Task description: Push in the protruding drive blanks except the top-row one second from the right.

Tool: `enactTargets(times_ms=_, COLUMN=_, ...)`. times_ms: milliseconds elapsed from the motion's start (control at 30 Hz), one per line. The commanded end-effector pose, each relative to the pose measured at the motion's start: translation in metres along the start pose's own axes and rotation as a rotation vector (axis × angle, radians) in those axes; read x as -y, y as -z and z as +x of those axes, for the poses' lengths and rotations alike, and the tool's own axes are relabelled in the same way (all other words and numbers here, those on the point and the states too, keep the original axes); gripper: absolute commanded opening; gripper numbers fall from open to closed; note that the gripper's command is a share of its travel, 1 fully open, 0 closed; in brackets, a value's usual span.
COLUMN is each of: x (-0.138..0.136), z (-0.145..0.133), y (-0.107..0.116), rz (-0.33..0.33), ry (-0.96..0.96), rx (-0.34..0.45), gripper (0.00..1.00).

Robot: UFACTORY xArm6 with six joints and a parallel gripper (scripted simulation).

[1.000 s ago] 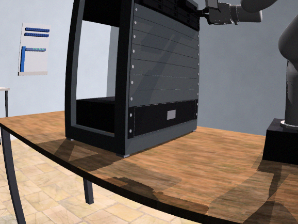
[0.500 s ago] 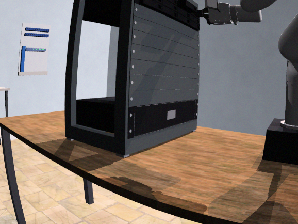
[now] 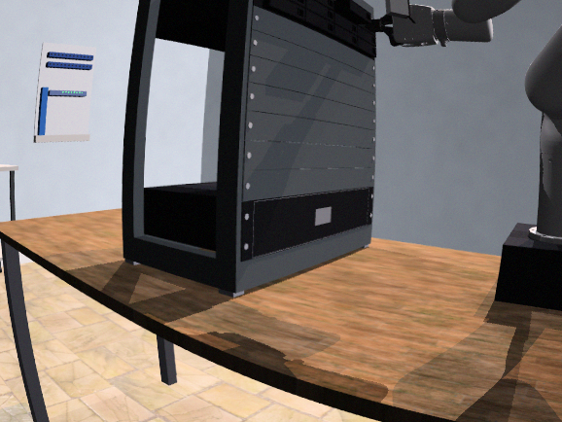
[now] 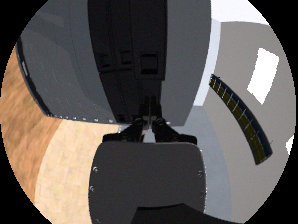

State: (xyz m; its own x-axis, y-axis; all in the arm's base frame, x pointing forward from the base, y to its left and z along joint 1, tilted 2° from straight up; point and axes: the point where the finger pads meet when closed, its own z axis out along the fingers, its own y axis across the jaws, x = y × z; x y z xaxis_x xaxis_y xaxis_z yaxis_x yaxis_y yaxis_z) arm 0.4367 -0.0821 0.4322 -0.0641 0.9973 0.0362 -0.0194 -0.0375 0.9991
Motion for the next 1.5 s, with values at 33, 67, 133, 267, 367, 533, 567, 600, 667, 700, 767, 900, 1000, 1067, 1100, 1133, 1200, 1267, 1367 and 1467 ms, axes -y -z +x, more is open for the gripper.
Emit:
enactTargets(times_ms=33, x=-0.002, z=0.0, y=-0.002, rz=-0.003, ry=0.001, rx=-0.001, gripper=0.0)
enactTargets(times_ms=67, x=-0.002, z=0.0, y=-0.002, rz=-0.003, ry=0.001, rx=-0.001, gripper=0.0)
enactTargets(times_ms=133, x=-0.002, z=0.0, y=-0.002, rz=-0.003, ry=0.001, rx=-0.001, gripper=0.0)
enactTargets(times_ms=267, x=-0.002, z=0.0, y=-0.002, rz=-0.003, ry=0.001, rx=-0.001, gripper=0.0)
enactTargets(times_ms=367, x=-0.002, z=0.0, y=-0.002, rz=-0.003, ry=0.001, rx=-0.001, gripper=0.0)
enactTargets(times_ms=533, x=-0.002, z=0.0, y=-0.001, rz=-0.003, ry=0.001, rx=-0.001, gripper=0.0)
enactTargets(times_ms=567, x=-0.002, z=0.0, y=0.0, rz=-0.003, ry=0.001, rx=-0.001, gripper=0.0)
enactTargets(times_ms=600, x=-0.002, z=0.0, y=0.003, rz=-0.003, ry=0.001, rx=-0.001, gripper=0.0)
enactTargets(times_ms=667, x=-0.002, z=0.0, y=0.009, rz=-0.003, ry=0.001, rx=-0.001, gripper=0.0)
enactTargets(times_ms=700, x=-0.002, z=0.0, y=0.009, rz=-0.003, ry=0.001, rx=-0.001, gripper=0.0)
enactTargets(times_ms=767, x=-0.002, z=0.0, y=0.014, rz=-0.003, ry=0.001, rx=-0.001, gripper=0.0)
enactTargets(times_ms=900, x=-0.002, z=0.0, y=0.038, rz=-0.003, ry=0.001, rx=-0.001, gripper=0.0)
enactTargets(times_ms=1000, x=-0.002, z=0.0, y=0.058, rz=-0.003, ry=0.001, rx=-0.001, gripper=0.0)
enactTargets(times_ms=1067, x=-0.001, z=0.0, y=0.069, rz=-0.003, ry=0.001, rx=-0.001, gripper=0.0)
enactTargets(times_ms=1100, x=-0.001, z=0.0, y=0.074, rz=-0.003, ry=0.001, rx=-0.001, gripper=0.0)
enactTargets(times_ms=1133, x=-0.001, z=0.0, y=0.078, rz=-0.003, ry=0.001, rx=-0.001, gripper=0.0)
enactTargets(times_ms=1200, x=-0.001, z=0.0, y=0.085, rz=-0.003, ry=0.001, rx=-0.001, gripper=0.0)
enactTargets(times_ms=1267, x=-0.001, z=0.0, y=0.088, rz=-0.003, ry=0.001, rx=-0.001, gripper=0.0)
enactTargets(times_ms=1367, x=-0.001, z=0.0, y=0.092, rz=-0.003, ry=0.001, rx=-0.001, gripper=0.0)
enactTargets(times_ms=1467, x=-0.001, z=0.0, y=0.094, rz=-0.003, ry=0.001, rx=-0.001, gripper=0.0)
